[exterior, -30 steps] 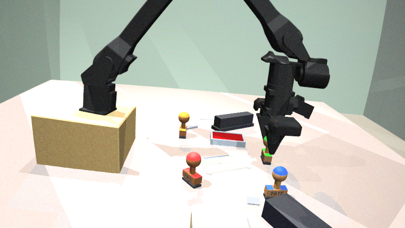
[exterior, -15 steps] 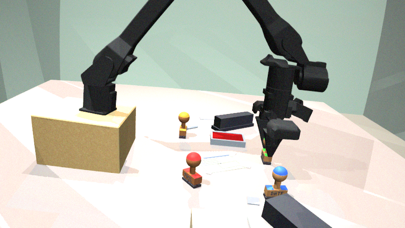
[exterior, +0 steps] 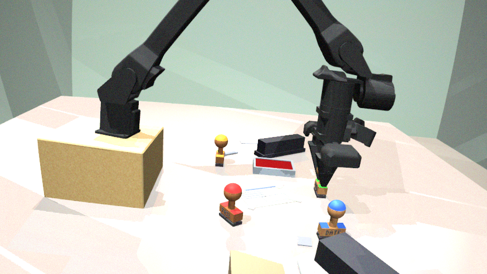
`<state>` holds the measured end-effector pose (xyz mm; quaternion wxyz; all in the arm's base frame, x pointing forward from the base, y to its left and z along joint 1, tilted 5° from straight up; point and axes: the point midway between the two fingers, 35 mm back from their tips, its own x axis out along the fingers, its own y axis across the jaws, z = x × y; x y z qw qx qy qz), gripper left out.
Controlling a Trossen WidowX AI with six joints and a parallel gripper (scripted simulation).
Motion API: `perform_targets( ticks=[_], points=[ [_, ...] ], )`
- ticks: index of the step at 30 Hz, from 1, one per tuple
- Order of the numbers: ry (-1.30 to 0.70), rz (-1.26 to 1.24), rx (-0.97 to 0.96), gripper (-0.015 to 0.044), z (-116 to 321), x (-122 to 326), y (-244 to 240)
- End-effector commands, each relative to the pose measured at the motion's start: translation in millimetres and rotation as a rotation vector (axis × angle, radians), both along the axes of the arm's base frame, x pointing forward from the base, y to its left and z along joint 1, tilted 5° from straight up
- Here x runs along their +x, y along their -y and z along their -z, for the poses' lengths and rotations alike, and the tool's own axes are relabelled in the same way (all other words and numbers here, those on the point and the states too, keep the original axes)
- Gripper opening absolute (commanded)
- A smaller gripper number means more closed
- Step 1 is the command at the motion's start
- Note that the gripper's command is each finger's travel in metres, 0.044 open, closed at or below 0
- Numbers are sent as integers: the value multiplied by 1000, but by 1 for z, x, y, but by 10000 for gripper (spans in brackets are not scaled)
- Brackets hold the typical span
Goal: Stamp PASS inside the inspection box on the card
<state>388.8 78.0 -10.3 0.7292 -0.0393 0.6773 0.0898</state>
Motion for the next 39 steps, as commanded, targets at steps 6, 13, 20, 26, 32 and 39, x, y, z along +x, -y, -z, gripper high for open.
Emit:
perform_targets(
  ticks=[6, 13, 20, 26, 32, 39],
  points=[
    [1, 0, 0, 0, -3, 0, 0],
    [1, 0, 0, 0, -6, 0, 0],
    [0, 0, 0, 0, -10, 0, 1],
    [0, 0, 1, 0, -13, 0, 1],
    [0, 0, 1, 0, -16, 0, 1],
    [0, 0, 1, 0, -19, 0, 1]
  ],
)
